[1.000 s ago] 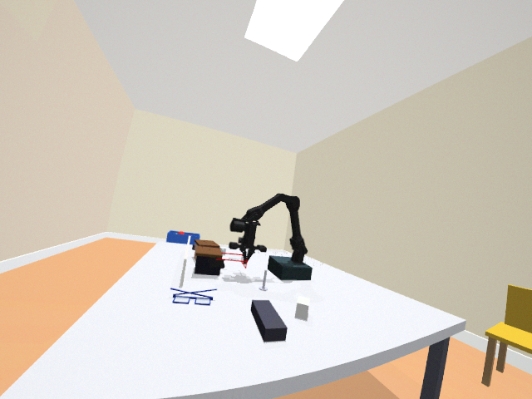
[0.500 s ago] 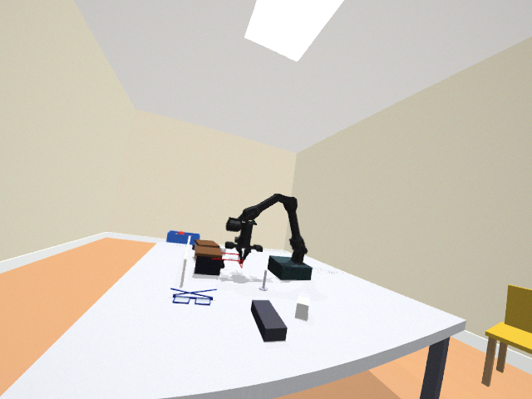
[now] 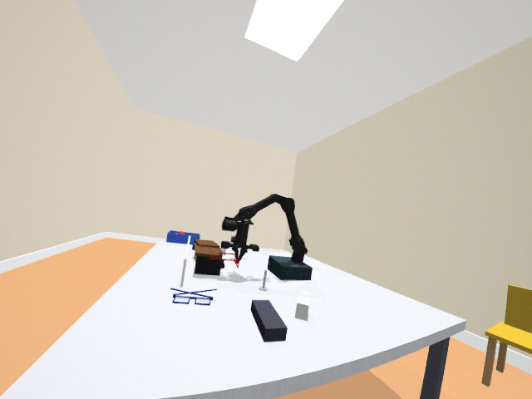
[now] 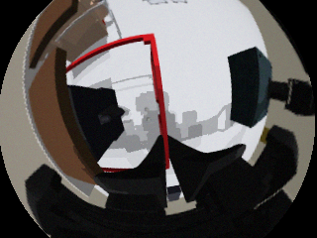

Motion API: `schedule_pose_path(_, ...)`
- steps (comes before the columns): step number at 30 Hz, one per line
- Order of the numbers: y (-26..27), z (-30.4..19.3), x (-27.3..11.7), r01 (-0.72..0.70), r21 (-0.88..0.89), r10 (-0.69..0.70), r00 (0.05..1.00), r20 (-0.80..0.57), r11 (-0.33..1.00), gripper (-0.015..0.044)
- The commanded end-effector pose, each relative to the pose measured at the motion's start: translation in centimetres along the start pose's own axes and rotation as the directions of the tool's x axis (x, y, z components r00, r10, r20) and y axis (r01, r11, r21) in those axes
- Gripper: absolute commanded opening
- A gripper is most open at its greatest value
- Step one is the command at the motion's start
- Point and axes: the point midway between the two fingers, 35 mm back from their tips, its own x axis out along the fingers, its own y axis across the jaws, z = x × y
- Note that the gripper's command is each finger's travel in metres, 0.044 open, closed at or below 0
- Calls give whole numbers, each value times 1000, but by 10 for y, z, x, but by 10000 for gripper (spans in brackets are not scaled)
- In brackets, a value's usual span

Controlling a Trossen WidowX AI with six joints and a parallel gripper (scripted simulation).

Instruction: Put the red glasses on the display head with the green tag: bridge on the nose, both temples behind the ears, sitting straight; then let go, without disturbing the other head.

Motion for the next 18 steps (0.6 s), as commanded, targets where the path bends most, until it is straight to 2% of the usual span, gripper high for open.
schedule_pose_path(1, 8, 1, -2, -5, -2, 5, 1000, -2, 1000, 0)
schedule_pose_path(18, 31, 1, -2, -8, -3, 8, 1000, -2, 1000, 0)
